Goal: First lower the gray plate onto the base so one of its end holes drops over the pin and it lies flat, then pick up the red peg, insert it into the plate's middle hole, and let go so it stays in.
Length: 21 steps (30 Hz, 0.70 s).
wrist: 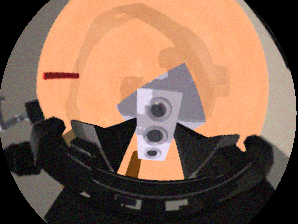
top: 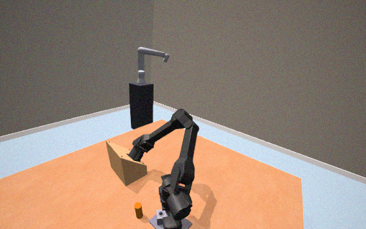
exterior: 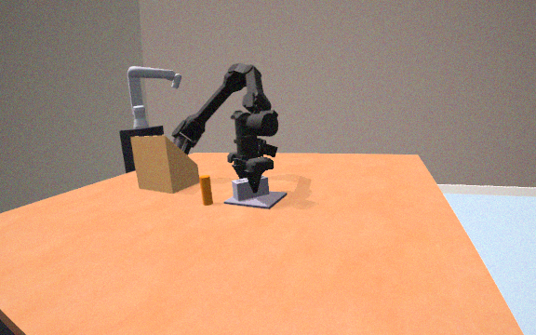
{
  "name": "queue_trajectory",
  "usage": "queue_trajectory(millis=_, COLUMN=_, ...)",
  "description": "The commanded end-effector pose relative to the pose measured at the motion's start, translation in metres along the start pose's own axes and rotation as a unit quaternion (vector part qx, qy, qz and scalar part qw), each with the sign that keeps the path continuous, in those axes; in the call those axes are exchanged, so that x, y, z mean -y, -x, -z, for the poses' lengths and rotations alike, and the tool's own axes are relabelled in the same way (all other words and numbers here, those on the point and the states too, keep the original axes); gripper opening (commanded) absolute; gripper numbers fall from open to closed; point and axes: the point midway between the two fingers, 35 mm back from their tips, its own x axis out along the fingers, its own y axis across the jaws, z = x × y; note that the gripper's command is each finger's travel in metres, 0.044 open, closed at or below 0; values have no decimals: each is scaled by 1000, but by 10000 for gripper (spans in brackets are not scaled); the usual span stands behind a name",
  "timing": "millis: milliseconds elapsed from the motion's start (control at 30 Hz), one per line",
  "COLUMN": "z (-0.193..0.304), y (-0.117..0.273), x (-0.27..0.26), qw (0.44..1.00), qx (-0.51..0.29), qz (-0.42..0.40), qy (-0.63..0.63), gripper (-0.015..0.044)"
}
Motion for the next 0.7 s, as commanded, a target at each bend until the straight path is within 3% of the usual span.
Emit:
queue_trajectory(millis=0, z=0, y=0, x=0, qw=1000, qx=0, qz=0, qy=1, gripper=367)
queue_trajectory(millis=100, z=0, y=0, x=0, qw=1000, qx=0, qz=0, qy=1, gripper=440)
queue_trajectory(millis=267, z=0, y=11, x=2, qw=1000, qx=-1, qz=1, qy=1, gripper=440)
queue_trajectory(millis=500, z=1, y=116, x=1, qw=1000, qx=0, qz=1, qy=-2, gripper=440)
queue_trajectory(millis=667, z=2, y=119, x=5, qw=1000, qx=0, qz=1, qy=-2, gripper=440)
